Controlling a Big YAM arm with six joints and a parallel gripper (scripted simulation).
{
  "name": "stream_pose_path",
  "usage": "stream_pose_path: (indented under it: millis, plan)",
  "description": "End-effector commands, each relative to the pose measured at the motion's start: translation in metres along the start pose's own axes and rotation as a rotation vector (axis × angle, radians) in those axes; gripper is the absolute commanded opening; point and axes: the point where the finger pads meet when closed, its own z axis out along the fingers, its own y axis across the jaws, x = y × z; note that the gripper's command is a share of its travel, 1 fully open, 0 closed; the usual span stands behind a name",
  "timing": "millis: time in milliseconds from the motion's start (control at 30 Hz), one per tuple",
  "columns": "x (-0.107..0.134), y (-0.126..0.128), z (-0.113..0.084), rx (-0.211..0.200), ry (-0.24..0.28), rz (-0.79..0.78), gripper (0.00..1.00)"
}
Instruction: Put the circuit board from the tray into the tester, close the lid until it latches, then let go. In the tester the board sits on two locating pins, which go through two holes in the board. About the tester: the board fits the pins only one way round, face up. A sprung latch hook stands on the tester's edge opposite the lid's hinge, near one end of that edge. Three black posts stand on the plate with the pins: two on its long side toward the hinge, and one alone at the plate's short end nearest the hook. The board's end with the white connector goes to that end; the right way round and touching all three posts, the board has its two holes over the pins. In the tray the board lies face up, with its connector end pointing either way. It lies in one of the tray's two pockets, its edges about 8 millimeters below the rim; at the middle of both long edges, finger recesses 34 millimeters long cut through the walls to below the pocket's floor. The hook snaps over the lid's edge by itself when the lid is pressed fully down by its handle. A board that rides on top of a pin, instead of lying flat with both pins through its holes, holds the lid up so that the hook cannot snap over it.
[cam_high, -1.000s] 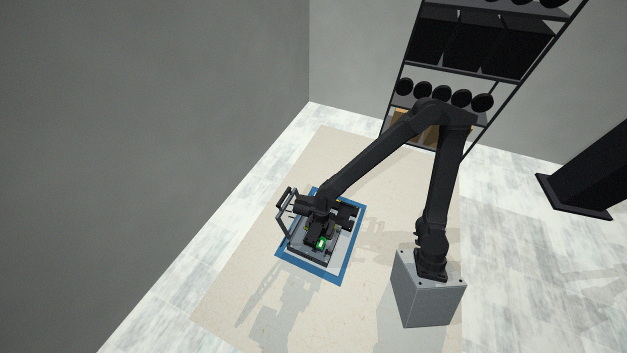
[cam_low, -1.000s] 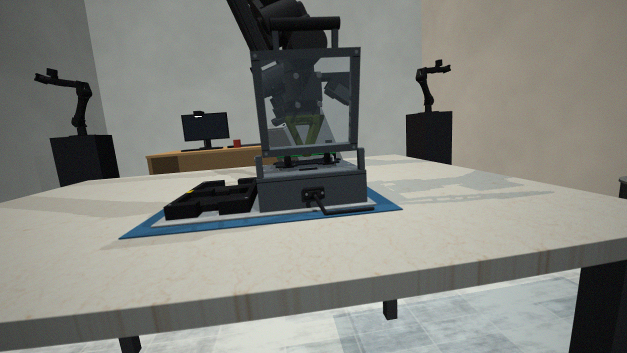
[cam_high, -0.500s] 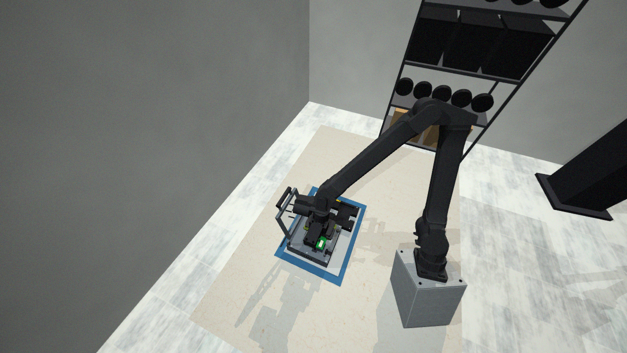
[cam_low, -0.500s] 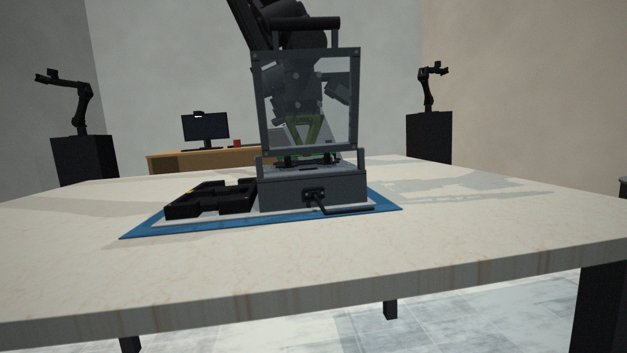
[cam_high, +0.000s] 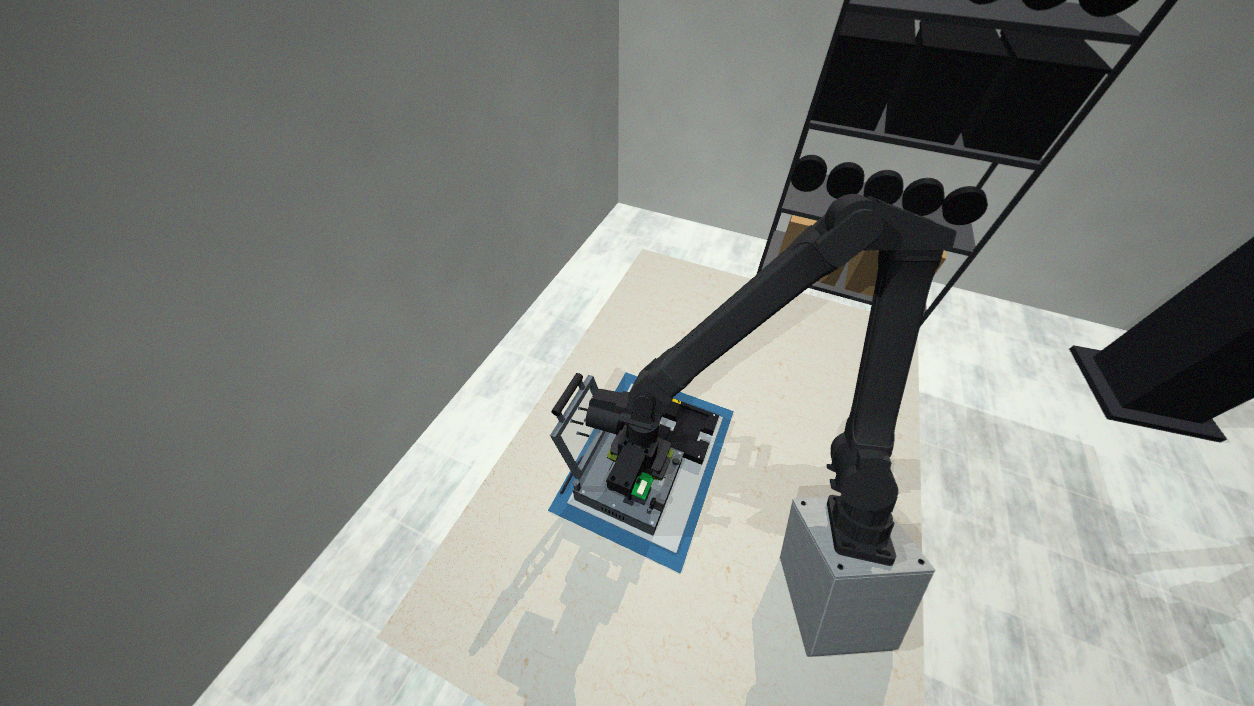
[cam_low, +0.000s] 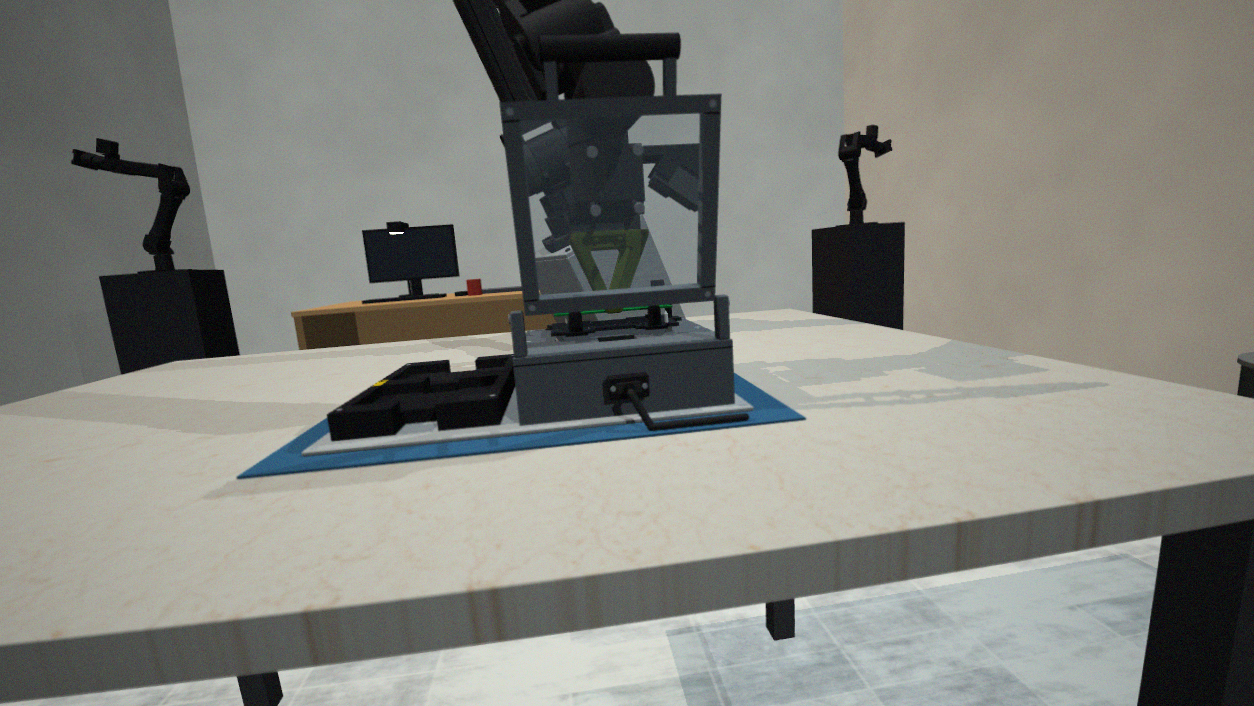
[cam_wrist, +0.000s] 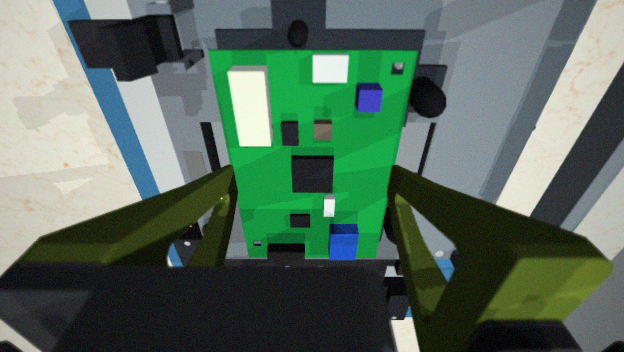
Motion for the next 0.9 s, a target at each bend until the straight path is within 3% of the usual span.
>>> stream_pose_path:
  millis: [0,867]
  plan:
    - [0.0054,-0.0181,-0.0006,0.028,-0.006,0.015,0.72]
    - [0.0053,-0.0153,0.0004,0.021,-0.005,0.013,0.72]
